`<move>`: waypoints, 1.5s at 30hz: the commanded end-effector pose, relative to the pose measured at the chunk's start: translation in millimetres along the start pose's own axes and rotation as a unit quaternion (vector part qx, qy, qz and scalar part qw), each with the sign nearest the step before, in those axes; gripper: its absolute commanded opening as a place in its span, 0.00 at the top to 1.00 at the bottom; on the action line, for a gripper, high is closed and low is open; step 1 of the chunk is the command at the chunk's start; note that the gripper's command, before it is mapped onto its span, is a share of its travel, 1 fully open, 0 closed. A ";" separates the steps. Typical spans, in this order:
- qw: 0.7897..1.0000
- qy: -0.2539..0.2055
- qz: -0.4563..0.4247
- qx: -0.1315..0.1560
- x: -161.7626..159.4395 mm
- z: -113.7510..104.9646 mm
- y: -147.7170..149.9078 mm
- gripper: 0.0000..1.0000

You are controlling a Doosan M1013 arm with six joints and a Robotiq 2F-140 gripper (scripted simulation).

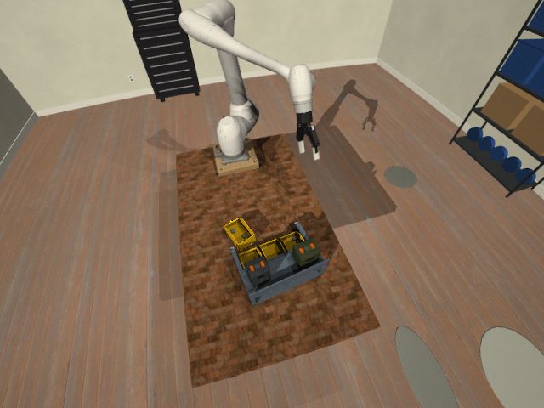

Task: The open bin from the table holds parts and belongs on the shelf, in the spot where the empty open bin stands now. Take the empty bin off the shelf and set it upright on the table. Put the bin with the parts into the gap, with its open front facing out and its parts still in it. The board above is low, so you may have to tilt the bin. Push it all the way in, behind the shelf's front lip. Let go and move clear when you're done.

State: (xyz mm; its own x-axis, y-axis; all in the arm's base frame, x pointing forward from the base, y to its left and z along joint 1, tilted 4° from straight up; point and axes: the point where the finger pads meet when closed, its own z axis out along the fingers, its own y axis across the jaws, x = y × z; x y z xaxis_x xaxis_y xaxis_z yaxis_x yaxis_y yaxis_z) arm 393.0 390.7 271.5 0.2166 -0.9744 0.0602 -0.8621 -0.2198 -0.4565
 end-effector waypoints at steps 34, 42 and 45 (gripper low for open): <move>0.836 0.024 0.548 0.034 195.3 152.9 -162.8 0.00; 0.783 0.026 0.619 0.044 240.1 174.4 -179.1 0.00; 0.767 0.026 0.640 0.047 253.8 180.5 -183.3 0.00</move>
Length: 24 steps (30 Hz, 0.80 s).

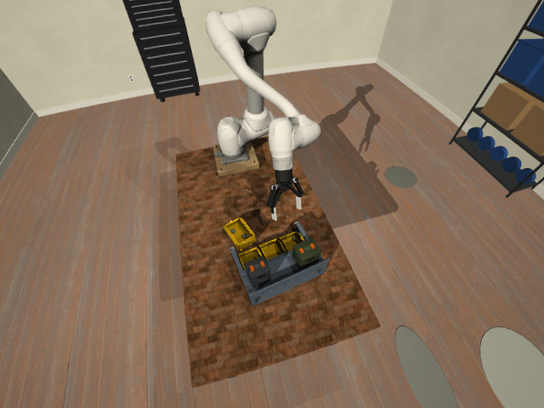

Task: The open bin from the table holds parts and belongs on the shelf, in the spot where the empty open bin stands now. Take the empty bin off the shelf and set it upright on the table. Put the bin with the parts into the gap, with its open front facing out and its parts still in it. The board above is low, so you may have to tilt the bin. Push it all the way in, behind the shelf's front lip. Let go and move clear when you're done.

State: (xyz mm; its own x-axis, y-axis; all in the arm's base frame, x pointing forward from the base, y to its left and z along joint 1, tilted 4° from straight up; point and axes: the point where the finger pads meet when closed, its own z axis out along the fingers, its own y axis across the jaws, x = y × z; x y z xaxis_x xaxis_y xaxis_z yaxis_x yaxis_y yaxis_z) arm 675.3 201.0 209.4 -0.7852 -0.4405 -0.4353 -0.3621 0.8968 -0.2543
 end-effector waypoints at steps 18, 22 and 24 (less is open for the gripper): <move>0.995 -0.006 0.104 0.011 -7.4 27.9 -54.2 0.00; 0.994 -0.006 0.107 0.012 -7.4 28.8 -56.0 0.00; 0.994 -0.006 0.109 0.012 -7.3 29.5 -57.2 0.00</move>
